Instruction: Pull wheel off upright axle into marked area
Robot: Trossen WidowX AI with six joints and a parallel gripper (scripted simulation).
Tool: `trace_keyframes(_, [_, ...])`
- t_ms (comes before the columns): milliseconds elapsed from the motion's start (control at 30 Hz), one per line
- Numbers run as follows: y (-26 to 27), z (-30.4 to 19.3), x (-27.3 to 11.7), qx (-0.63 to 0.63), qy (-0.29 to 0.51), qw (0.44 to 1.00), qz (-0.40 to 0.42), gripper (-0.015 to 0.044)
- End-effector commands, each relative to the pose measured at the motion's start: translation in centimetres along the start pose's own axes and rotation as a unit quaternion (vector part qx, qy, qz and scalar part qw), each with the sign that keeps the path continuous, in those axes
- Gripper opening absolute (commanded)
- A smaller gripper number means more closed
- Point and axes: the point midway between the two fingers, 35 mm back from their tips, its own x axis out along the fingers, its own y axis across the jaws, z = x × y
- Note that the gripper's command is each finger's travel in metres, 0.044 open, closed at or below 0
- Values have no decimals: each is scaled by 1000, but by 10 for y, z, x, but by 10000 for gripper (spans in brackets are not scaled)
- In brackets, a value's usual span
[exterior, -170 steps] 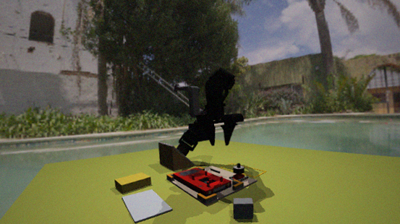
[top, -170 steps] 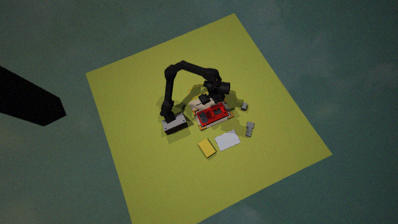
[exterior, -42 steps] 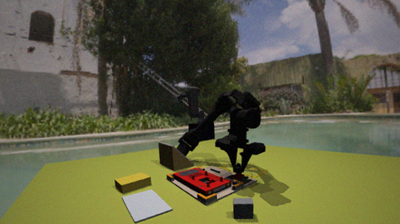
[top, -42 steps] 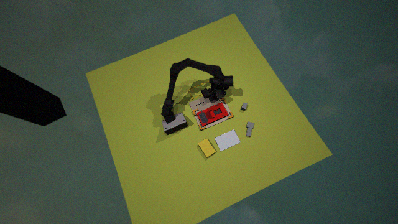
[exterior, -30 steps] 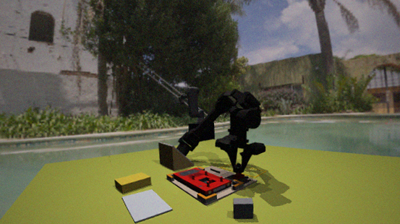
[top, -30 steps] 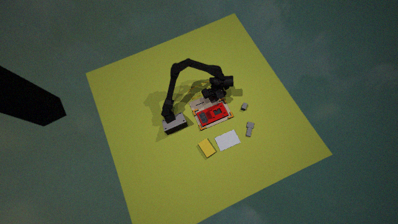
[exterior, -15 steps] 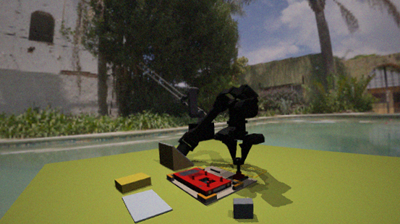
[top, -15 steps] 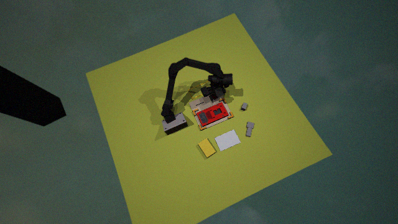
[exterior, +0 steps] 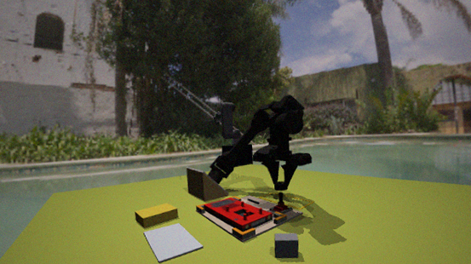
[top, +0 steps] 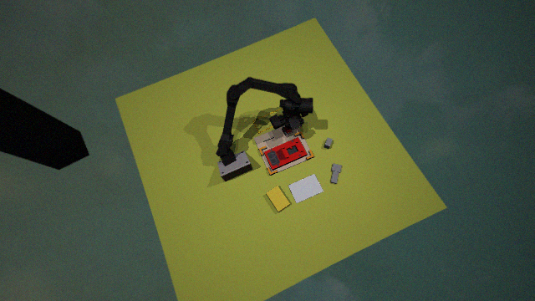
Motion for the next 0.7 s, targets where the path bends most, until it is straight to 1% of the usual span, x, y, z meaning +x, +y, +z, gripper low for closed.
trace_keyframes(0, [1, 1, -11, -3, -3, 1000, 2, 0])
trace_keyframes(167, [0, 0, -23, -2, -3, 1000, 2, 0])
trace_keyframes(200, [0, -1, -17, 0, -1, 1000, 2, 0])
trace_keyframes(667, [-19, -39, -22, 0, -1, 1000, 2, 0])
